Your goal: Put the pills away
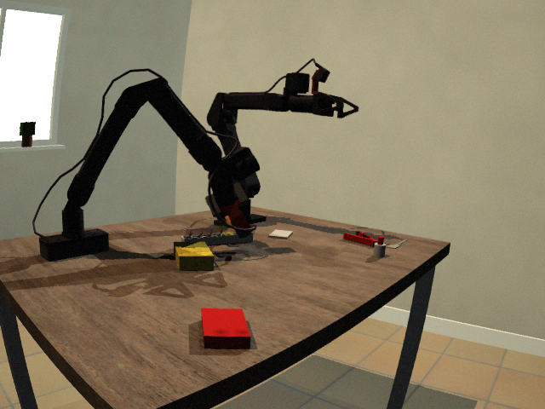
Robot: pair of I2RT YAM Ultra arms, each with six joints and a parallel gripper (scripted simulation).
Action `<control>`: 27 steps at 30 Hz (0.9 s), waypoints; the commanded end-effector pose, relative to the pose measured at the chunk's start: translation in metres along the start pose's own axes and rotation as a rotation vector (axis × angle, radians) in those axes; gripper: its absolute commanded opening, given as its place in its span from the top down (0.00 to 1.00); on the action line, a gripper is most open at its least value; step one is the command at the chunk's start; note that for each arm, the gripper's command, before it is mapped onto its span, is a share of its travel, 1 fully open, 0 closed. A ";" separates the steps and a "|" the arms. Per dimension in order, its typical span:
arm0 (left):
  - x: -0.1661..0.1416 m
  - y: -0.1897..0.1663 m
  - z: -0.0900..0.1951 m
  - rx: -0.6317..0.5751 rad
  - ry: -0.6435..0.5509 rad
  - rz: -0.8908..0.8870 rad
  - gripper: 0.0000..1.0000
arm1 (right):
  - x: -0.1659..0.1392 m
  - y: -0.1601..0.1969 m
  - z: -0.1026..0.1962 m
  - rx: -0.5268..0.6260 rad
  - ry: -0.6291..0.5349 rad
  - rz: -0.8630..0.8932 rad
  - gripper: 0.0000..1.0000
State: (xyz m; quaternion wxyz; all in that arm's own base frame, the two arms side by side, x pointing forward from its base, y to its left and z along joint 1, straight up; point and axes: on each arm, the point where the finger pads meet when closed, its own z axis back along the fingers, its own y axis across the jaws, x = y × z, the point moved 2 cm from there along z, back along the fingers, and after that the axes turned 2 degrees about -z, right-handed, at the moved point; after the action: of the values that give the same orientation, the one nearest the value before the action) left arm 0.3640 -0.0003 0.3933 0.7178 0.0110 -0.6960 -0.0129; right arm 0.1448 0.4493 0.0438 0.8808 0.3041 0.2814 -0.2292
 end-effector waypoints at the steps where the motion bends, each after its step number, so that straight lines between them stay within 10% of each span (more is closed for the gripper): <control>1: 0.017 0.002 0.004 0.004 -0.041 -0.001 0.00 | -0.010 0.021 0.009 0.051 0.043 0.023 0.64; 14: 0.017 0.002 0.004 0.004 -0.041 -0.001 0.00 | -0.012 0.020 0.008 0.047 0.046 0.031 0.64; 27: 0.017 0.002 0.004 0.004 -0.041 -0.001 0.00 | 0.001 0.016 0.007 0.032 -0.277 0.150 0.64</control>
State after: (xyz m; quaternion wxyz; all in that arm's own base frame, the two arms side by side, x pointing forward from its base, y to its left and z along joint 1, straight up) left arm 0.3640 -0.0003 0.3933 0.7178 0.0110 -0.6960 -0.0129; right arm 0.1489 0.4466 0.0350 0.9054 0.2899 0.2102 -0.2280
